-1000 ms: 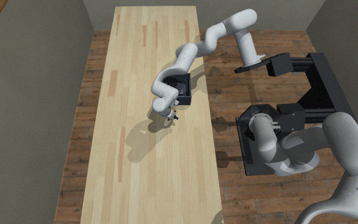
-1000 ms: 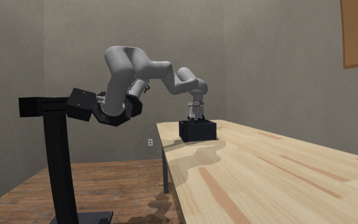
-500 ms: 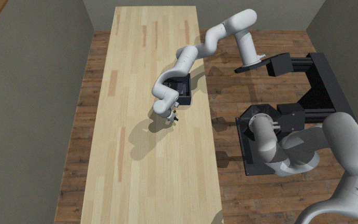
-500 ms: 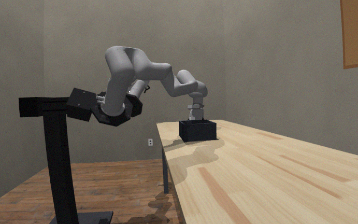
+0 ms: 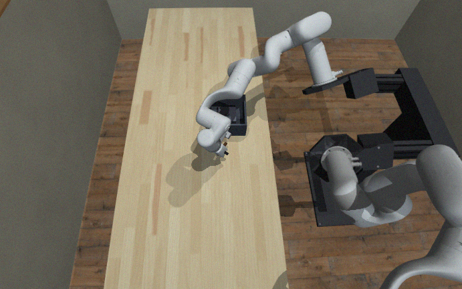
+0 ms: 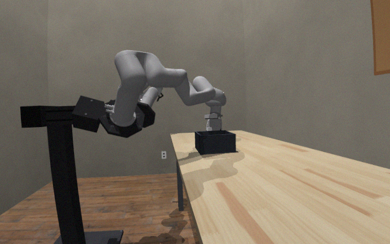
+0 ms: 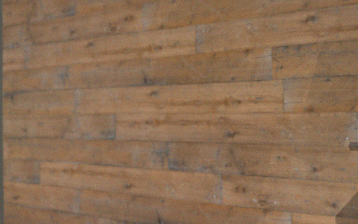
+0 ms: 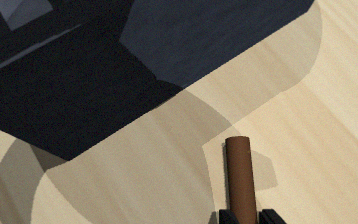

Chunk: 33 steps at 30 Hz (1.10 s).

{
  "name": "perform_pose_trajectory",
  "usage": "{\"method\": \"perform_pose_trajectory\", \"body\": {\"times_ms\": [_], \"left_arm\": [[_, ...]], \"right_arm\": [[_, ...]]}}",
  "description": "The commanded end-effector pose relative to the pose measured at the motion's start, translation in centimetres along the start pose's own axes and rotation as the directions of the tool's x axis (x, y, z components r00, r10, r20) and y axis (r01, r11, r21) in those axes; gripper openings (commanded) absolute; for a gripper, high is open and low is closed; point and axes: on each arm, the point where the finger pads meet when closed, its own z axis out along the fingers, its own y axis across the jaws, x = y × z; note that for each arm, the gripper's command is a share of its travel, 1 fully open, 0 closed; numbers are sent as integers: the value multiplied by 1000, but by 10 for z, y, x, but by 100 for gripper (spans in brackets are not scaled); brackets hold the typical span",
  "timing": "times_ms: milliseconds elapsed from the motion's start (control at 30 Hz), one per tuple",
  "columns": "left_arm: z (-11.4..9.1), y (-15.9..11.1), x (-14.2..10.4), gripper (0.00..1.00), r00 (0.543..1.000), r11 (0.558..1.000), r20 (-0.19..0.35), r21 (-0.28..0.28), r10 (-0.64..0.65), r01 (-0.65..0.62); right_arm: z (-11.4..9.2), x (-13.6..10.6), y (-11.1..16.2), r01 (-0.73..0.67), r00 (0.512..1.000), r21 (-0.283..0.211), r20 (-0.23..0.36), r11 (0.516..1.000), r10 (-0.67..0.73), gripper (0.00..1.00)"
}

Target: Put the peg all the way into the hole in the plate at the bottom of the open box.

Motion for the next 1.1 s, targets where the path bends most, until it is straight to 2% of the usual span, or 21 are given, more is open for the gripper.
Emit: {"method": "perform_pose_trajectory", "body": {"times_ms": [0,400,667,833,1067], "left_arm": [[-1,0,1,100,1000,1000,-3,-1,-2,2],[-1,0,1,100,1000,1000,-3,-1,-2,2],[-1,0,1,100,1000,1000,-3,-1,-2,2],[-1,0,1,100,1000,1000,-3,-1,-2,2],[-1,0,1,100,1000,1000,-3,-1,-2,2]], "right_arm": [[-3,-1,-1,-2,1000,0,5,1000,2,0],[-3,-1,-1,-2,1000,0,5,1000,2,0],[-10,2,-1,-2,1000,0,5,1000,2,0],[-26,7,-1,-2,1000,0,5,1000,2,0],[-66,21,-1,-1,1000,0,5,1000,1,0]]}}
